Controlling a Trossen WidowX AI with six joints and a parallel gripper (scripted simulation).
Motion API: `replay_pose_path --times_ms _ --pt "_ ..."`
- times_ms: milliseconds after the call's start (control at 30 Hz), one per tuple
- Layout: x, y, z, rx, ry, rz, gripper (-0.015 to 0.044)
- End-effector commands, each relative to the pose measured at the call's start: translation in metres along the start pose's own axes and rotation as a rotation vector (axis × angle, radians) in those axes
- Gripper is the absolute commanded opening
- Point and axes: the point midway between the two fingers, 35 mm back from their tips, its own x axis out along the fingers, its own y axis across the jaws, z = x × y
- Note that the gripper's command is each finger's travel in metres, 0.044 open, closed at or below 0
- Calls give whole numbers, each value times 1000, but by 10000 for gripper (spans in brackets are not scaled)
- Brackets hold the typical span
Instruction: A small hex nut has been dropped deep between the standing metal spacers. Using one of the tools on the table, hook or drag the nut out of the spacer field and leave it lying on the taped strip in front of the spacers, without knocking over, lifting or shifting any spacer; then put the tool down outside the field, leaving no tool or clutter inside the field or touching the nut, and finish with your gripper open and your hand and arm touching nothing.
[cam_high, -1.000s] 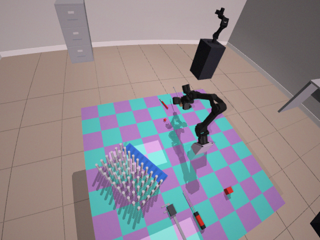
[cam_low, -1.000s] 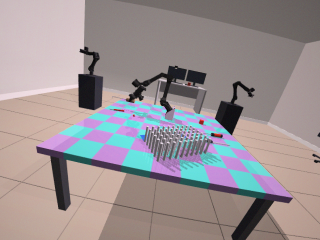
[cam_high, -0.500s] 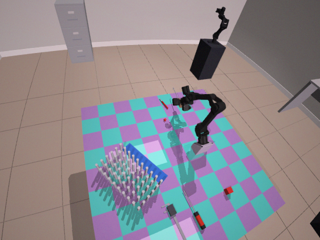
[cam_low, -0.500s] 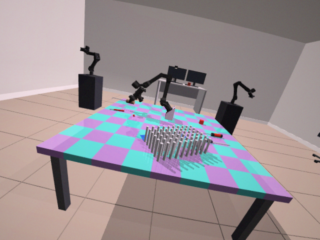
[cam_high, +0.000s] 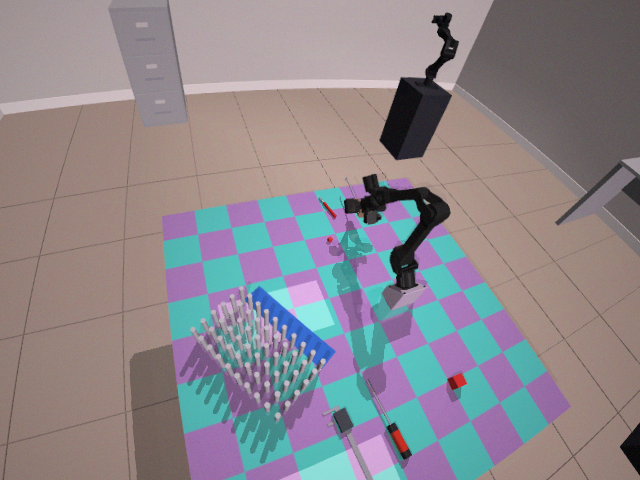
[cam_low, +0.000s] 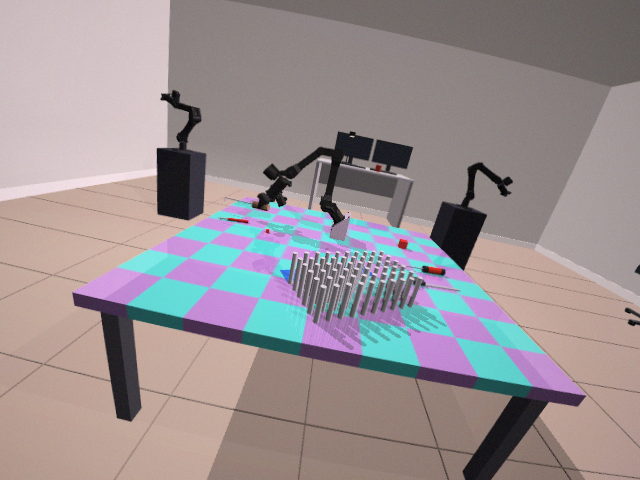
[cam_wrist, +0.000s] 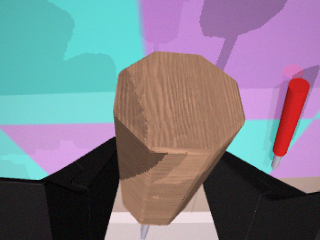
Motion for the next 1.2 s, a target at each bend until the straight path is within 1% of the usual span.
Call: replay_pose_path --times_ms 0,1167 --pt "2 0 0 -5 7 -3 0" --pt "24 2 22 -5 7 -3 0"
